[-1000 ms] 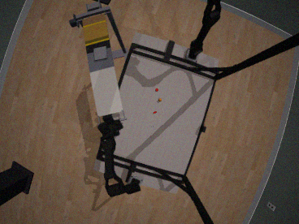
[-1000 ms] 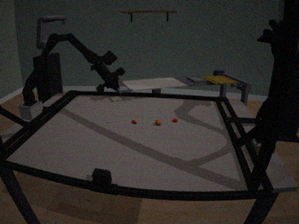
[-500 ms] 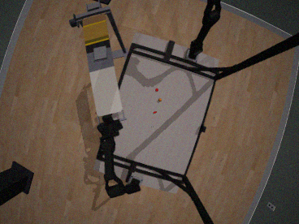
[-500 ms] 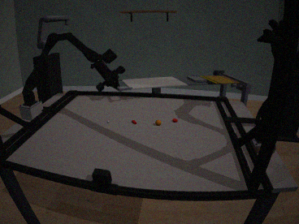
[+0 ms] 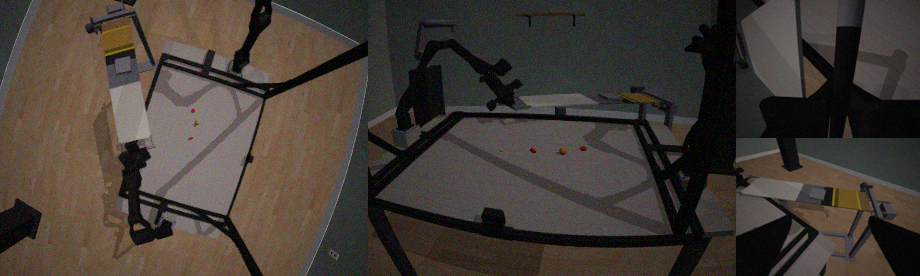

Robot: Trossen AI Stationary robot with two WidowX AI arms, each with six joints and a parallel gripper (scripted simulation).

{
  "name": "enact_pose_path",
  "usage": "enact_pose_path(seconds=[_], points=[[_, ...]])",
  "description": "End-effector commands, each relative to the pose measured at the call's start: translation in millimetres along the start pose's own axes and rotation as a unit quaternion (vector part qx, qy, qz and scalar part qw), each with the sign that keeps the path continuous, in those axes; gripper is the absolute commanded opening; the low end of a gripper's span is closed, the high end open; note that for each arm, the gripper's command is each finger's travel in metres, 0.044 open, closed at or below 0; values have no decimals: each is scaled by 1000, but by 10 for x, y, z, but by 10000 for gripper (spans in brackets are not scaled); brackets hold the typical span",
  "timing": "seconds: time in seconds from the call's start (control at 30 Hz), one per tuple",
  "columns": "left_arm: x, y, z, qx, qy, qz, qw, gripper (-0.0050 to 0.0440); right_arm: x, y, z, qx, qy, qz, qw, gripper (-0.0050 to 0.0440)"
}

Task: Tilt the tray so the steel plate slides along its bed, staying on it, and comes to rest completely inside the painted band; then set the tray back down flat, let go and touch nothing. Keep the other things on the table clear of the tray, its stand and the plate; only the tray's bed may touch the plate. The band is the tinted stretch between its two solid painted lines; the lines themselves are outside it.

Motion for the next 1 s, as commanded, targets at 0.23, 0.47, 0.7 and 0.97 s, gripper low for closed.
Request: enact_pose_path(seconds=[0.23,0.47,0.7,0.97], points=[[-19,-180,129,13,0,3,1000,0,1,0,3,1,-1,-1,1000,440],[-23,-222,162,14,0,3,1000,0,1,0,3,1,-1,-1,1000,440],[-25,-252,186,16,0,3,1000,0,1,0,3,1,-1,-1,1000,440],[-26,-264,194,18,0,4,1000,0,1,0,3,1,-1,-1,1000,440]])
Point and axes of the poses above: on each arm, the point midway between the two fingers, 35 mm back from their tips, its own y axis out along the fingers, its own z axis across the jaws, x = y × z, the point moved 4 cm from there along -y, back along the fingers, and after that the axes turned 6 degrees about y, right-handed, at the moved point
